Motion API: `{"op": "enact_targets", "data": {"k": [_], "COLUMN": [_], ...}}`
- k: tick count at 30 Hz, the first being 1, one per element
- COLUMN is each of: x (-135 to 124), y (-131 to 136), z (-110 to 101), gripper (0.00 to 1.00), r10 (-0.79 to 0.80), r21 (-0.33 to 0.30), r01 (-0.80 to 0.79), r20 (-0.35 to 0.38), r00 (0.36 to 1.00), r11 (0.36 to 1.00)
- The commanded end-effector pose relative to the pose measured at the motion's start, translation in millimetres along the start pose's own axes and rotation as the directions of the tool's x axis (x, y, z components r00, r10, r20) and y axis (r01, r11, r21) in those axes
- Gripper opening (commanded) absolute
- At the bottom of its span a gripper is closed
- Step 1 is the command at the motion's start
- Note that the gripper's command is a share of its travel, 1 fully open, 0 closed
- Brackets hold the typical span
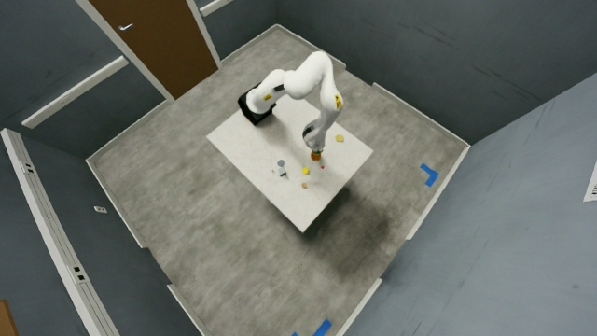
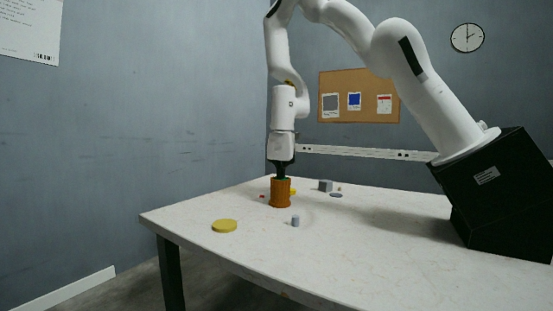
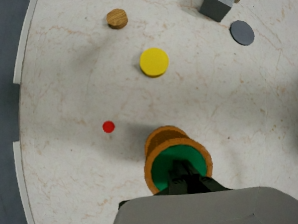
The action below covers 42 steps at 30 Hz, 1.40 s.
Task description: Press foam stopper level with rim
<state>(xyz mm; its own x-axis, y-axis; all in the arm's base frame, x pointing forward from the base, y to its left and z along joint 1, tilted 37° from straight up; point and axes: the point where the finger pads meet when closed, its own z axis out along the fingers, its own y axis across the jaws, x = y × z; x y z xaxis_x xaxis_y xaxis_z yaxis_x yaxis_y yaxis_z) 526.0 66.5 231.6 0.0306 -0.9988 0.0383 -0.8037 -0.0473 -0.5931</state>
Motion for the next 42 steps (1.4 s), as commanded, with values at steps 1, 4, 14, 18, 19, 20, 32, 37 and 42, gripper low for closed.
{"op": "enact_targets", "data": {"k": [1,4,14,18,19,20,32,37,42], "x": [-0.1,-0.1,-0.1,-0.1,-0.1,-0.1,-0.1,-0.1,-0.1], "y": [-0.6,-0.6,-0.6,-0.6,-0.6,-0.6,-0.6,-0.6,-0.6], "z": [-2.1,-3.6,-6.9,-8.1,-8.4,-8.6,-10.1,-10.3,-10.4], "gripper": [0.00,0.00,0.00,0.00,0.00,0.00,0.00,0.00,0.00], "r10": [0.000,0.000,0.000,0.000,0.000,0.000,0.000,0.000,0.000], "r21": [0.001,0.001,0.001,0.001,0.001,0.001,0.001,0.001,0.001], "r01": [0.000,0.000,0.000,0.000,0.000,0.000,0.000,0.000,0.000], "r20": [0.000,0.000,0.000,0.000,0.000,0.000,0.000,0.000,0.000], "r00": [1.000,1.000,1.000,1.000,1.000,1.000,1.000,1.000,1.000], "r11": [1.000,1.000,1.000,1.000,1.000,1.000,1.000,1.000,1.000]}}
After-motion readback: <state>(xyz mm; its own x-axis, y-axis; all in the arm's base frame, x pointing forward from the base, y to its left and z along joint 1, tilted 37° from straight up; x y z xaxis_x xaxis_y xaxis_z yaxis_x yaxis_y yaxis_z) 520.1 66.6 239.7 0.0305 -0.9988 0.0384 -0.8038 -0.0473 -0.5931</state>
